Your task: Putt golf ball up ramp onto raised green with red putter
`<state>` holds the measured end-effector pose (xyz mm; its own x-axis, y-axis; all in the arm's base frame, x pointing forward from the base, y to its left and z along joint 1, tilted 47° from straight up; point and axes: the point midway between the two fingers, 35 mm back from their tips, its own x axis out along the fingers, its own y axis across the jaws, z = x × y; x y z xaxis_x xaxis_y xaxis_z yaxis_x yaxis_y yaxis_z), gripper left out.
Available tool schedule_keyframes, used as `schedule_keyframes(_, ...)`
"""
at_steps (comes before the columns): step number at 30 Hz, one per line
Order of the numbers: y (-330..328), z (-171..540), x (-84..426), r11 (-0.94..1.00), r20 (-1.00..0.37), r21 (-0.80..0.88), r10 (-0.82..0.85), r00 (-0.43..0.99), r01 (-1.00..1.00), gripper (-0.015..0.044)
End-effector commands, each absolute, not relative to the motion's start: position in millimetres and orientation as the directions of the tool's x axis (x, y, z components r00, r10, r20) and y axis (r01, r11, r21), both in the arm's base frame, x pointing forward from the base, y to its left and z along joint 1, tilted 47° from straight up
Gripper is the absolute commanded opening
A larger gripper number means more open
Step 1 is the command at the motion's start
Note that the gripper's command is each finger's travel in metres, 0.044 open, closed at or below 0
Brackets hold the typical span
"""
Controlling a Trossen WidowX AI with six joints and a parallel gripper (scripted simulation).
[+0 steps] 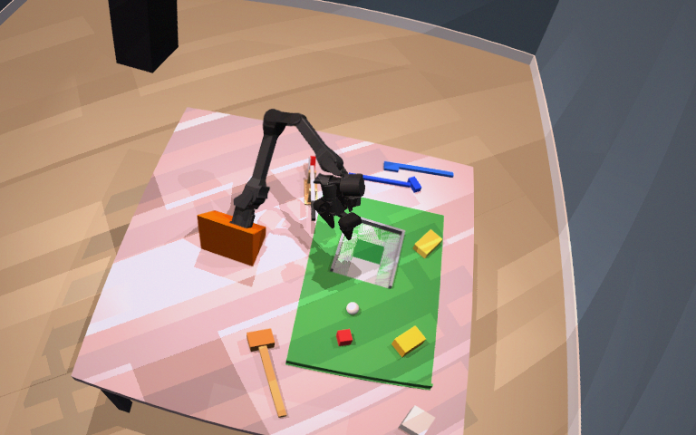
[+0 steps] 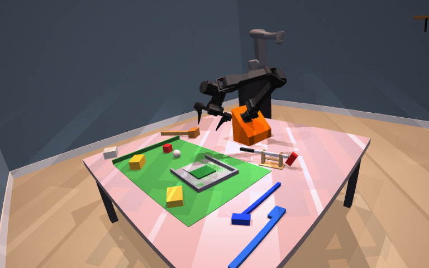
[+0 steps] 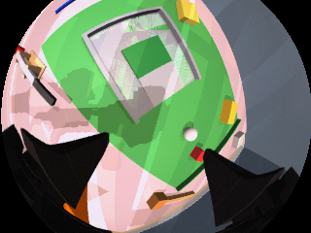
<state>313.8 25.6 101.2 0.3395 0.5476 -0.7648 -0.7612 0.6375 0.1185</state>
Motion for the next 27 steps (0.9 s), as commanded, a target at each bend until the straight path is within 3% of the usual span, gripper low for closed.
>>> schedule_keyframes(1,89.9,107.2,267.7,0.217,-0.677,0.038,0.724,0.135,-0.975,0.044)
schedule_keyframes(11,159.1,134.4,193.9,-0.302,-0.485,-0.239,0.86,-0.156,-0.923,0.044)
schedule_keyframes(27,173.3,129.0,189.6,-0.307,-0.483,-0.244,0.861,-0.16,-0.92,0.044)
